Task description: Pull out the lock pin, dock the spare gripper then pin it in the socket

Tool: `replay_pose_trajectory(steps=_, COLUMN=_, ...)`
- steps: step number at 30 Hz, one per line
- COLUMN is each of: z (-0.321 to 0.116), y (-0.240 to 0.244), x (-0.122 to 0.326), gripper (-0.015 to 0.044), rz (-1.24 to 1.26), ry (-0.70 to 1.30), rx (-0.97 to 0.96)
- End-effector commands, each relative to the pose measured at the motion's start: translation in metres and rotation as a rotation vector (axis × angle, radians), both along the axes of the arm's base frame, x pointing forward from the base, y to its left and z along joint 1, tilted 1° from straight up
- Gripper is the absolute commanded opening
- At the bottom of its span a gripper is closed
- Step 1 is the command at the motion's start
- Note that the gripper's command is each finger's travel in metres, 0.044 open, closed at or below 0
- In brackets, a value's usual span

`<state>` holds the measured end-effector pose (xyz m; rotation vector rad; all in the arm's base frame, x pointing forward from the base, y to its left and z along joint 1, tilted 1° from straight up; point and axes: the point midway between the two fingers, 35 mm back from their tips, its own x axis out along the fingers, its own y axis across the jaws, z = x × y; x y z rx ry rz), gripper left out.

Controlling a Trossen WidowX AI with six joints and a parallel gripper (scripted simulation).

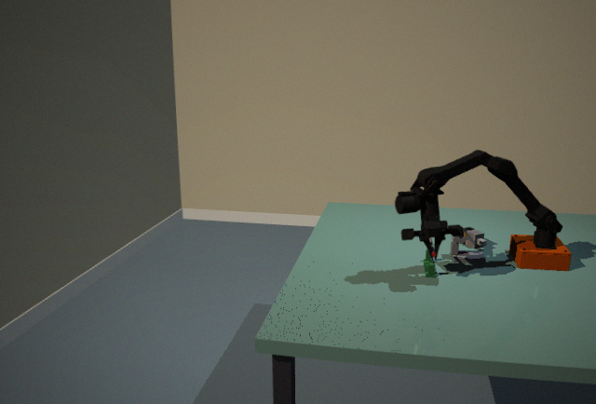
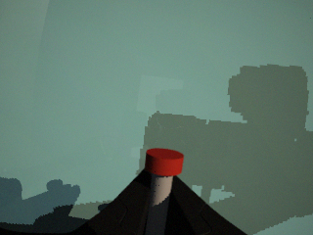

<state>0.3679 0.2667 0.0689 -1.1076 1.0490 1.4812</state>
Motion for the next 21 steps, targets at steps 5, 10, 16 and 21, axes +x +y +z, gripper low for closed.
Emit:
replay_pose_trajectory(steps=5, z=-0.012, y=0.0, x=0.0, gripper=0.0, rz=-0.002, ry=0.0, rx=0.0)
replay_pose_trajectory(steps=10, z=-0.019, y=0.0, x=0.0, gripper=0.0, rz=-0.001, ry=-0.002, rx=0.001)
replay_pose_trajectory(steps=16, z=-0.028, y=0.001, x=0.0, gripper=0.0, rz=-0.001, ry=-0.004, rx=0.002)
replay_pose_trajectory(steps=21, z=-0.035, y=0.001, x=0.001, gripper=0.0, rz=-0.001, ry=-0.005, rx=0.003)
